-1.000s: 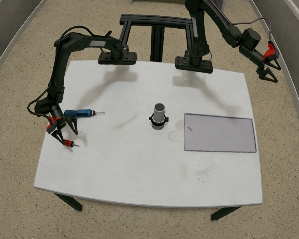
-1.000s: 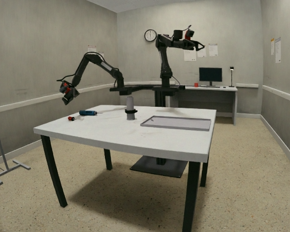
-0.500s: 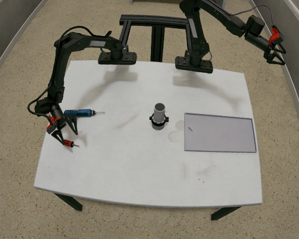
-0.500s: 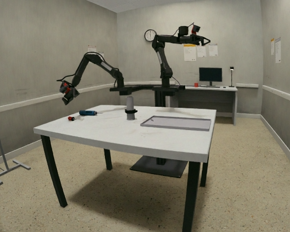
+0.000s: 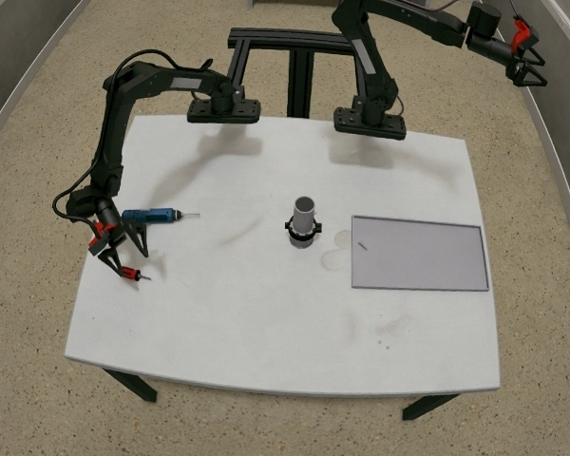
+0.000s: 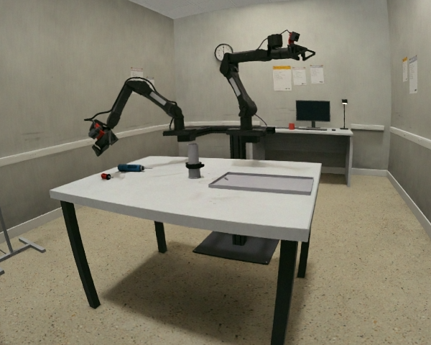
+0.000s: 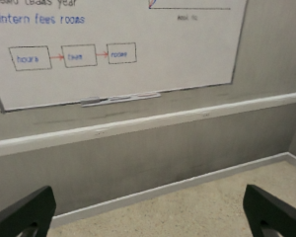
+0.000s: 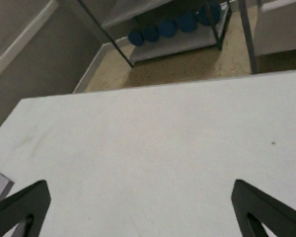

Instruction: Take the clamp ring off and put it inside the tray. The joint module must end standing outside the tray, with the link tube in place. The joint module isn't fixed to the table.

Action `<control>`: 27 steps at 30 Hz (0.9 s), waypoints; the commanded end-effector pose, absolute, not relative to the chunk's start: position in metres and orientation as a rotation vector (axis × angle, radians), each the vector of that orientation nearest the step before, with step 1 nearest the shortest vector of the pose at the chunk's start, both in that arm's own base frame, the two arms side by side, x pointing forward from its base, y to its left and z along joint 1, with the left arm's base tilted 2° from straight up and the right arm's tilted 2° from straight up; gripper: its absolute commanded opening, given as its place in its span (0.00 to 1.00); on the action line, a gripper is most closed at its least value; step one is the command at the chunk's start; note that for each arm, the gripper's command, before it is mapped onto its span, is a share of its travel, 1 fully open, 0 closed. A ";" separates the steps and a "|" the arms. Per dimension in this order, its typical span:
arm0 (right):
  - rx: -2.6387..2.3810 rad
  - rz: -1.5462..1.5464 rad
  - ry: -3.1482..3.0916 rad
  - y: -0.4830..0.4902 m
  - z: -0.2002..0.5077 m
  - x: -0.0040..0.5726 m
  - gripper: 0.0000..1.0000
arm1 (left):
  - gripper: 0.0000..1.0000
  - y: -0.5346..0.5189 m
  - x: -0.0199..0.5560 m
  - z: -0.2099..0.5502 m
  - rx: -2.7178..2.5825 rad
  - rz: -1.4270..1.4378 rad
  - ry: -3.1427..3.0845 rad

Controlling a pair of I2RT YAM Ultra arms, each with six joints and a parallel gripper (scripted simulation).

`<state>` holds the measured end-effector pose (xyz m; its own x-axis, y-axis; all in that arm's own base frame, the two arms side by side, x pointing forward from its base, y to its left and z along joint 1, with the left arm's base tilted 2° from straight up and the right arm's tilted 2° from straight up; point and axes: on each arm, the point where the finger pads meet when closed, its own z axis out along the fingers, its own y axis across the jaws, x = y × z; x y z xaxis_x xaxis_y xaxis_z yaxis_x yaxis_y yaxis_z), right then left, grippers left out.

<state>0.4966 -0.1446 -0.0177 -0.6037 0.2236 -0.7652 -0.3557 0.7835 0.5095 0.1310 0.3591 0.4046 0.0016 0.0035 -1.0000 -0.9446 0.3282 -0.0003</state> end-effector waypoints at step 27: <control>0.047 0.425 2.045 -0.237 0.086 0.484 1.00 | 1.00 0.357 0.138 0.418 -0.915 0.937 1.345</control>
